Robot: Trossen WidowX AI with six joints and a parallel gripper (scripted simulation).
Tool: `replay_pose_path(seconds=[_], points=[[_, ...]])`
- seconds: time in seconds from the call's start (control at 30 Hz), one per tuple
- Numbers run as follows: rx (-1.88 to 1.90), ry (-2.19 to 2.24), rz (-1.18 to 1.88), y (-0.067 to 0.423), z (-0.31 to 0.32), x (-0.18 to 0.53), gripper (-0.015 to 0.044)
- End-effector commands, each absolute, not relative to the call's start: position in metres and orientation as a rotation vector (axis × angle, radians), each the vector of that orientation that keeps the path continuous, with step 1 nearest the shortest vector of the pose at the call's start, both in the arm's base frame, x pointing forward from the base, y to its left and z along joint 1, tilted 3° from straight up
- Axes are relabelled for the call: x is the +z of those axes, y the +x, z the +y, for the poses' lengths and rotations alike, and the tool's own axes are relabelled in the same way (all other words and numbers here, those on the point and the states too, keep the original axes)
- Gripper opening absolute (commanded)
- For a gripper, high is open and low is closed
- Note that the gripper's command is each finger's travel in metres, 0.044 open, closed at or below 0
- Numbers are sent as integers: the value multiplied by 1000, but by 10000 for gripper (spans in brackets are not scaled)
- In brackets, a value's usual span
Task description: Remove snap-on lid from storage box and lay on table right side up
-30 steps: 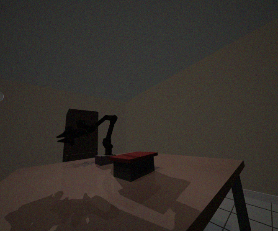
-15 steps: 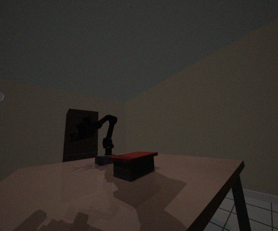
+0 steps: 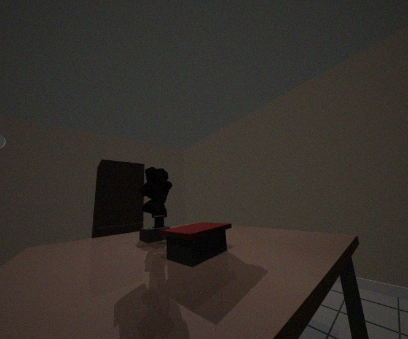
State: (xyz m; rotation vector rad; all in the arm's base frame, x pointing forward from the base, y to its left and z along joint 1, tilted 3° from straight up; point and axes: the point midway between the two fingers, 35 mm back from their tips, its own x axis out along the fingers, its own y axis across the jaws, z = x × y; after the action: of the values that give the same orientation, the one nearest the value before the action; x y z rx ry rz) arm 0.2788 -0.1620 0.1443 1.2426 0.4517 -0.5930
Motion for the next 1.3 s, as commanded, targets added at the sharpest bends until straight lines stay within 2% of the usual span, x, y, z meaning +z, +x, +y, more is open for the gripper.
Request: replay_pose_path(seconds=[0.0, 0.43, 0.63, 1.27], points=[[-506, 1484, 577, 293, -101, 146, 235], [-498, 1513, 597, 294, -93, 146, 235], [-498, 1514, 597, 294, -91, 94, 235], [-497, 1513, 598, 310, -91, 81, 235]])
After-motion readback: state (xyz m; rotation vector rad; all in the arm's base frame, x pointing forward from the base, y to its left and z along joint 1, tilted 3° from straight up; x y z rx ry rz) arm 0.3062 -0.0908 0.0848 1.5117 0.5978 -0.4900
